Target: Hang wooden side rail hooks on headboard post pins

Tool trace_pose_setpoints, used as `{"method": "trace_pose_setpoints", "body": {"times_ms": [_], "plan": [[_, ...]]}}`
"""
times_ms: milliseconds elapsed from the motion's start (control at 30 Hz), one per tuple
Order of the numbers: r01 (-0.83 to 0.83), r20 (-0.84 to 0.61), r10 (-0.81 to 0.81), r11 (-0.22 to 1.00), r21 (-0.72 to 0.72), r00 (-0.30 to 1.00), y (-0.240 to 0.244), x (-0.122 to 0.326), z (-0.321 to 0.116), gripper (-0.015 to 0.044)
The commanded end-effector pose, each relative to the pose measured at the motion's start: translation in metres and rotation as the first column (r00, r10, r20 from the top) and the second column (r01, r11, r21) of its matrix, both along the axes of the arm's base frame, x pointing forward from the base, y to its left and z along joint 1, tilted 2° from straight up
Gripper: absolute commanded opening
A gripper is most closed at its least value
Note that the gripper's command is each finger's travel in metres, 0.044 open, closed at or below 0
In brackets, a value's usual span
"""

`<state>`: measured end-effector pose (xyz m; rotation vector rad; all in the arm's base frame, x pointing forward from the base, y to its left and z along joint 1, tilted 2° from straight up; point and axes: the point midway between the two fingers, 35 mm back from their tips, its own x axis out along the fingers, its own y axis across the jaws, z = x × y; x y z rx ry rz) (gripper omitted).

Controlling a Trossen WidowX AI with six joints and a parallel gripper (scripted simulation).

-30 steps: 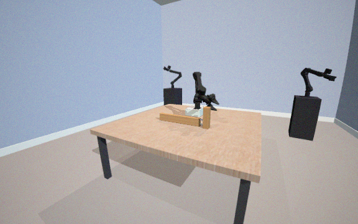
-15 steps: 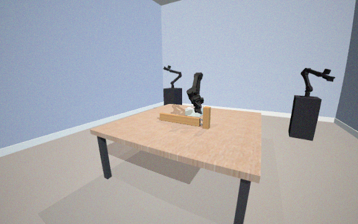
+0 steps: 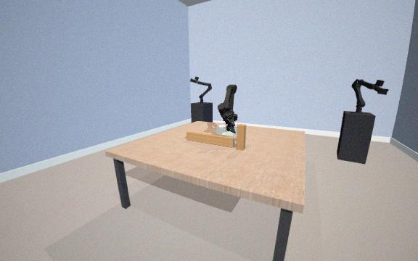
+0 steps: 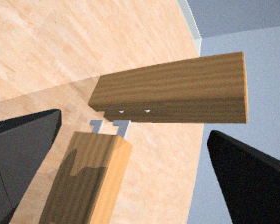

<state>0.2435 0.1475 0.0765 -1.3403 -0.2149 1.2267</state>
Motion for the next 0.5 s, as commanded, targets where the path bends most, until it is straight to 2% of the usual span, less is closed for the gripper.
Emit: {"method": "trace_pose_setpoints", "body": {"times_ms": [0, 100, 233, 333, 467], "plan": [[0.001, 0.0, -0.001, 1.0, -0.006, 1.0, -0.001, -0.001, -0.002, 0.044], [0.031, -0.049, -0.03, 0.999, 0.019, 0.998, -0.001, 0.001, -0.001, 0.044], [0.228, -0.349, -0.169, 0.964, 0.135, 0.922, -0.001, 0.011, 0.007, 0.044], [0.395, -0.573, -0.233, 0.902, 0.175, 0.786, -0.002, 0.019, 0.013, 0.044], [0.605, -0.818, -0.247, 0.782, 0.148, 0.52, -0.003, 0.029, 0.021, 0.044]]}}
